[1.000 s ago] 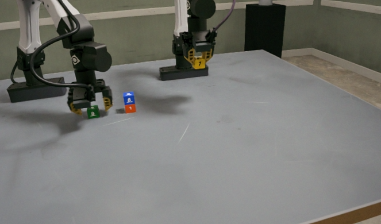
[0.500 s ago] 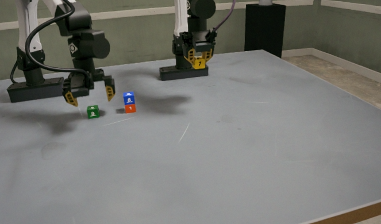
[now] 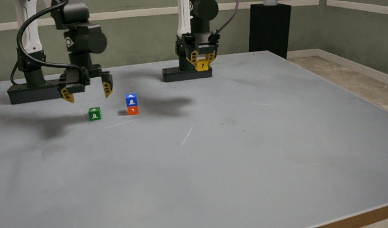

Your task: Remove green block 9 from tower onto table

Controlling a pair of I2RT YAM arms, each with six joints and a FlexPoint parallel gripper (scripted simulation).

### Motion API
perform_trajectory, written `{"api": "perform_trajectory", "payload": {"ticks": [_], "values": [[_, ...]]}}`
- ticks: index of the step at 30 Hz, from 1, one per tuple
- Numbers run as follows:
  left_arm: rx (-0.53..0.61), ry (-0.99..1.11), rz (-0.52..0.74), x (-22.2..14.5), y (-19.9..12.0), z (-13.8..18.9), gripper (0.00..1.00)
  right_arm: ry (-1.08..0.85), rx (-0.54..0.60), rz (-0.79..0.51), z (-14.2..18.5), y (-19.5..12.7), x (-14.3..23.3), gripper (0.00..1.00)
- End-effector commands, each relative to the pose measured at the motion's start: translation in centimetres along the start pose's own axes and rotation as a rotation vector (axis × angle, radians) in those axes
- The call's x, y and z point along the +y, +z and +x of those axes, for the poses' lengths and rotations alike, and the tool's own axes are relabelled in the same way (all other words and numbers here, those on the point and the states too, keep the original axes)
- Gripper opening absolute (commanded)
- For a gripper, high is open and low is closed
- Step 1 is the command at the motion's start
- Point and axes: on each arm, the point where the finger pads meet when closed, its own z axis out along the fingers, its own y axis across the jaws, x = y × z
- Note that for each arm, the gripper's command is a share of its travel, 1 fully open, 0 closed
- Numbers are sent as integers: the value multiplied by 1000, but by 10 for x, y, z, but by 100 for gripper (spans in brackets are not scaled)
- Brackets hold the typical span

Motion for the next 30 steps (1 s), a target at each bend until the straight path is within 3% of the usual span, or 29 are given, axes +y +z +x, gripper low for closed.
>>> {"api": "perform_trajectory", "payload": {"ticks": [1, 8, 16, 20, 22, 30], "values": [[-42, -15, 10, -10, -4, -17, 32, 42, -51, -48, -29, -25, -15, 100], [-42, -32, -9, -24, -1, -24, 32, 146, -75, -80, -66, -39, -66, 100], [-45, -31, -4, -57, 5, -32, 32, 359, -163, -96, -110, -69, -173, 100], [-46, -32, -1, -73, 8, -35, 32, 462, -207, -94, -117, -84, -230, 100], [-46, -32, -1, -73, 8, -35, 32, 462, -207, -94, -117, -84, -230, 100], [-41, -27, 4, -107, 16, -36, 32, 668, -314, -55, -104, -117, -345, 100]]}}
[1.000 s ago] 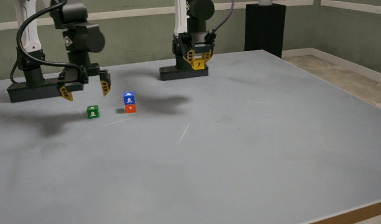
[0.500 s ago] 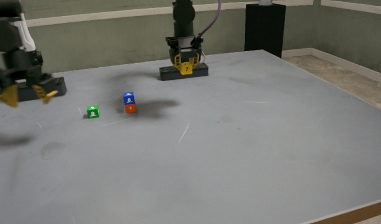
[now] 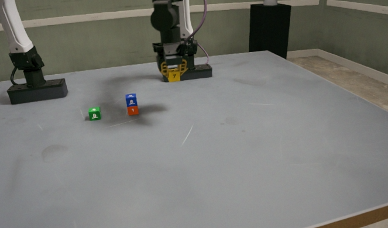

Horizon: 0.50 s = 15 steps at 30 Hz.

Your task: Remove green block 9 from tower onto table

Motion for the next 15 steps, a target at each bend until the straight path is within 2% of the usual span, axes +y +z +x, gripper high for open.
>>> {"api": "perform_trajectory", "payload": {"ticks": [1, 7, 9, 10, 11, 15], "values": [[-36, -28, 0, -16, 0, -14, 32, 36, -73, -16, -29, -31, -34, 100], [-37, -29, 3, -42, 5, -13, 32, 174, -160, 20, -52, -62, -113, 100], [-37, -29, 3, -42, 5, -13, 32, 174, -160, 20, -52, -62, -113, 100], [-48, -30, 15, -46, 1, -12, 32, 199, -151, 31, -54, -58, -128, 100], [-37, -29, 4, -50, 7, -12, 32, 219, -194, 36, -56, -74, -140, 100], [-27, -25, 15, -69, 12, -8, 32, 311, -260, 82, -58, -99, -196, 100]]}}
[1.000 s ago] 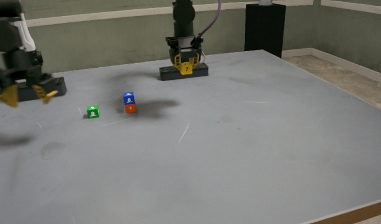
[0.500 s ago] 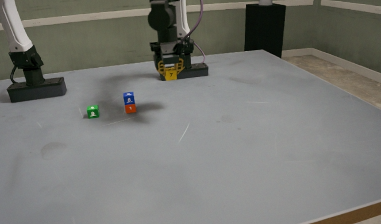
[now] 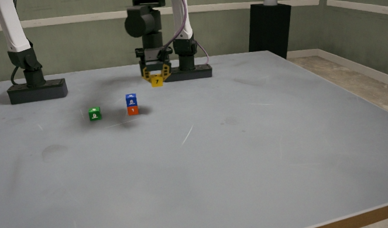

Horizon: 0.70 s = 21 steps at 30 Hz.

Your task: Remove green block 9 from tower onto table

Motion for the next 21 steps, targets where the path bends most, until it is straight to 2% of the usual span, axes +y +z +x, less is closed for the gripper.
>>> {"api": "perform_trajectory", "payload": {"ticks": [1, 9, 11, 12, 13, 21], "values": [[-23, -21, 13, -21, 3, -8, 32, 36, -94, 13, -24, -36, -39, 100], [-31, -24, 8, -53, 10, -1, 32, 200, -200, 111, -34, -80, -145, 100], [-31, -24, 8, -53, 10, -1, 32, 200, -200, 111, -34, -80, -145, 100], [-40, -25, 23, -58, 5, 1, 32, 225, -191, 125, -33, -78, -160, 100], [-30, -24, 7, -61, 13, 1, 32, 238, -227, 139, -32, -93, -169, 100], [-29, -10, 9, -82, 17, 10, 32, 356, -289, 228, -16, -126, -234, 100]]}}
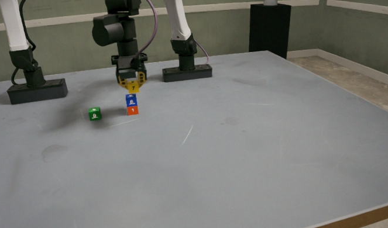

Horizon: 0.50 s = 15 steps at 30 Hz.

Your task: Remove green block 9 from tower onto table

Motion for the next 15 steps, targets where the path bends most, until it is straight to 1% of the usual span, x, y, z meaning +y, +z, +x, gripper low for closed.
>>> {"api": "perform_trajectory", "payload": {"ticks": [1, 5, 7, 8, 9, 10, 11, 12, 14, 15], "values": [[-30, -16, 8, -13, 1, -9, 32, -4, -56, 6, -12, -22, -14, 100], [-30, -13, 18, -19, 0, -7, 32, 26, -65, 30, -10, -27, -30, 100], [-30, -13, 18, -19, 0, -7, 32, 26, -65, 30, -10, -27, -30, 100], [-39, -14, 30, -19, -7, -6, 32, 34, -35, 31, -6, -16, -34, 100], [-36, -9, 23, -22, -2, -7, 32, 37, -61, 36, -13, -23, -36, 100], [-24, -6, 10, -21, 4, -6, 32, 42, -60, 39, -8, -25, -37, 100], [-32, -5, 17, -21, 0, -6, 32, 44, -65, 40, -9, -26, -37, 100], [-36, -5, 14, -17, -5, -6, 32, 49, -49, 37, -6, -21, -37, 100], [-17, 13, 18, -21, -1, -2, 32, 64, -92, 63, -13, -29, -41, 100], [-17, 13, 18, -21, -1, -2, 32, 65, -91, 64, -13, -28, -42, 100]]}}
